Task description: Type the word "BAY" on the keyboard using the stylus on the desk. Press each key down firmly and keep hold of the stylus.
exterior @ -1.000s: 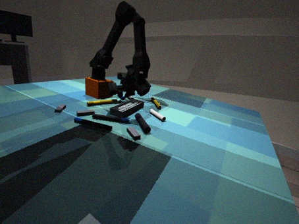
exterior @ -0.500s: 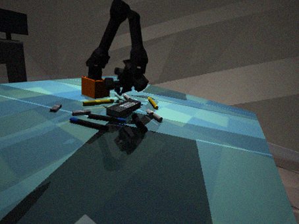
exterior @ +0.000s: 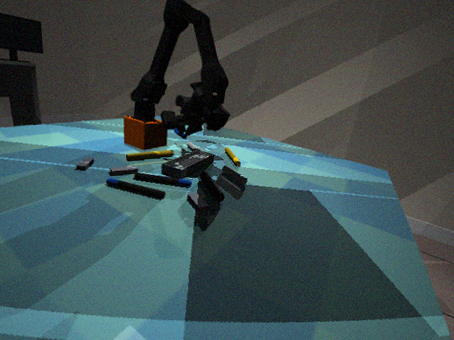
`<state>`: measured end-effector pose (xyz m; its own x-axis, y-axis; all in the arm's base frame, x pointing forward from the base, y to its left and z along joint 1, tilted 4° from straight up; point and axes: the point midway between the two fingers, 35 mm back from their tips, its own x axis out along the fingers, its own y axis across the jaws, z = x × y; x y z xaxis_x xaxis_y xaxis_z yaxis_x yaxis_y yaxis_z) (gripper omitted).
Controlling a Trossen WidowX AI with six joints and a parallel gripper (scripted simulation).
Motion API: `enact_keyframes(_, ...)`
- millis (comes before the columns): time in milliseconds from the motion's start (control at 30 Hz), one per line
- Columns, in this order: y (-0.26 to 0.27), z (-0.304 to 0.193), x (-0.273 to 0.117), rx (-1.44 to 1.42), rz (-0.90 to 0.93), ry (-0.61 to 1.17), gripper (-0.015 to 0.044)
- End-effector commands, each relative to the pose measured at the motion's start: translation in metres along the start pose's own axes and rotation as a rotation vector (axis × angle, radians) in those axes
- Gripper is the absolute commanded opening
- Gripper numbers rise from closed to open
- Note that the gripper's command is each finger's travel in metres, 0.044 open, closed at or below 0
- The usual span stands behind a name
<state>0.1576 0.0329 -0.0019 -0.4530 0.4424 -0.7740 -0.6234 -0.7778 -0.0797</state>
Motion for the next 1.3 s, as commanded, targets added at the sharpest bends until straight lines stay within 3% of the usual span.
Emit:
enact_keyframes(0,-0.006,0.001,0.003,-0.061,0.044,0.006,0.0000)
enact_keyframes(1267,-0.063,0.047,0.038,-0.784,0.649,0.022,0.0000)
